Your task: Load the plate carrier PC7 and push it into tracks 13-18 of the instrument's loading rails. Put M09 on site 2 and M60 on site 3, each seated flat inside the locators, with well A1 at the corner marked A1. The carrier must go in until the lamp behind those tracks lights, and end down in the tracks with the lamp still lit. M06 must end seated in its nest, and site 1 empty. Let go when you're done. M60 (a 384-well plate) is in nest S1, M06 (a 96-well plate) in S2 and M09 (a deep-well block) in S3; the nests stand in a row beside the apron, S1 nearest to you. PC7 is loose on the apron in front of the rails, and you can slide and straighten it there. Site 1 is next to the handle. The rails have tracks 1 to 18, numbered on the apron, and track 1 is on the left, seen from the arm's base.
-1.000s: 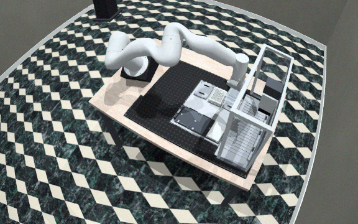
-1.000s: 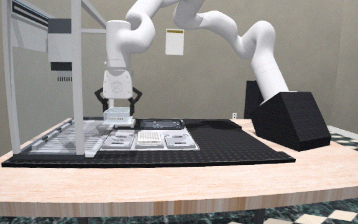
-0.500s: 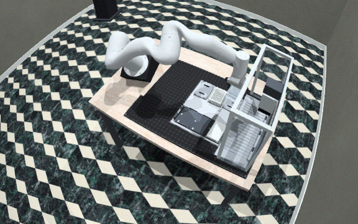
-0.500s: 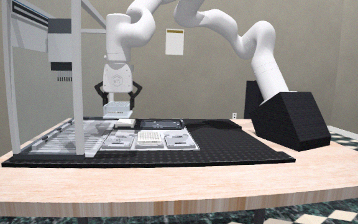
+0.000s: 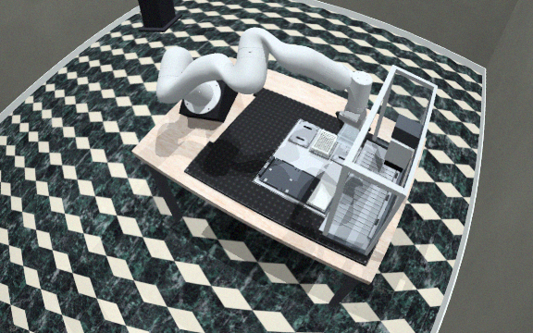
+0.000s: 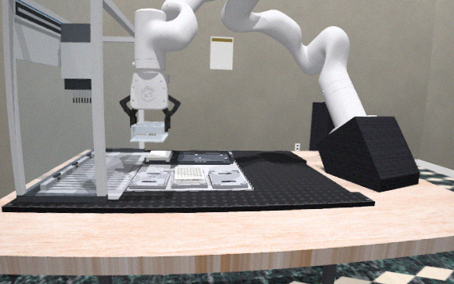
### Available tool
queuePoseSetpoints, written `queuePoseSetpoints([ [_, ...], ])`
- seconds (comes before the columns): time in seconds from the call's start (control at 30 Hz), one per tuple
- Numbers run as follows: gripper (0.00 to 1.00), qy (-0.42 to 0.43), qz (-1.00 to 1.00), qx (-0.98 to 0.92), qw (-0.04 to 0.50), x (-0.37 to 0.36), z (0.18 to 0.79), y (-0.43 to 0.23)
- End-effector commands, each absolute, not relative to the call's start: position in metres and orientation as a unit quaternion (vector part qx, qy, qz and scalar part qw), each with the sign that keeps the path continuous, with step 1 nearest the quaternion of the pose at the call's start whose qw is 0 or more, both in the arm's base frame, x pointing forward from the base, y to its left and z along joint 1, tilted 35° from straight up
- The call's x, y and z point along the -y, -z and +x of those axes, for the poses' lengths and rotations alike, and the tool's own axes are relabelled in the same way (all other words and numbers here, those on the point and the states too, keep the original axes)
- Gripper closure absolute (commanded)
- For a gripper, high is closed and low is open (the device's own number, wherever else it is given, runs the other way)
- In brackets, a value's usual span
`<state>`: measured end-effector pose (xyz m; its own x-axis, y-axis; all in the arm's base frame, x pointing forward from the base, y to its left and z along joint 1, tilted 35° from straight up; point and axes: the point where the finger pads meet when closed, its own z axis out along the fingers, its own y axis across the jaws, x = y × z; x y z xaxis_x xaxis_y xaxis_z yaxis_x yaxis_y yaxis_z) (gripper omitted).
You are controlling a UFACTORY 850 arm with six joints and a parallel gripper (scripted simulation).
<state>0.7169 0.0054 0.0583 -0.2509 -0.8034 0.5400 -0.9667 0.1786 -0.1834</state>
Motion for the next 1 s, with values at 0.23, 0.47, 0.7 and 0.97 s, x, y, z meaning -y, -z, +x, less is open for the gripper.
queuePoseSetpoints([
  [0.23, 1.00, -0.251, 0.590, 0.750, 0.162, -0.014, 0.717, -0.070],
  [0.47, 1.00, -0.254, 0.577, 0.760, 0.158, -0.010, 0.714, -0.073],
  [0.7, 1.00, -0.270, 0.485, 0.822, 0.127, 0.015, 0.695, -0.088],
  [0.97, 1.00, -0.282, 0.400, 0.866, 0.100, 0.036, 0.678, -0.101],
])
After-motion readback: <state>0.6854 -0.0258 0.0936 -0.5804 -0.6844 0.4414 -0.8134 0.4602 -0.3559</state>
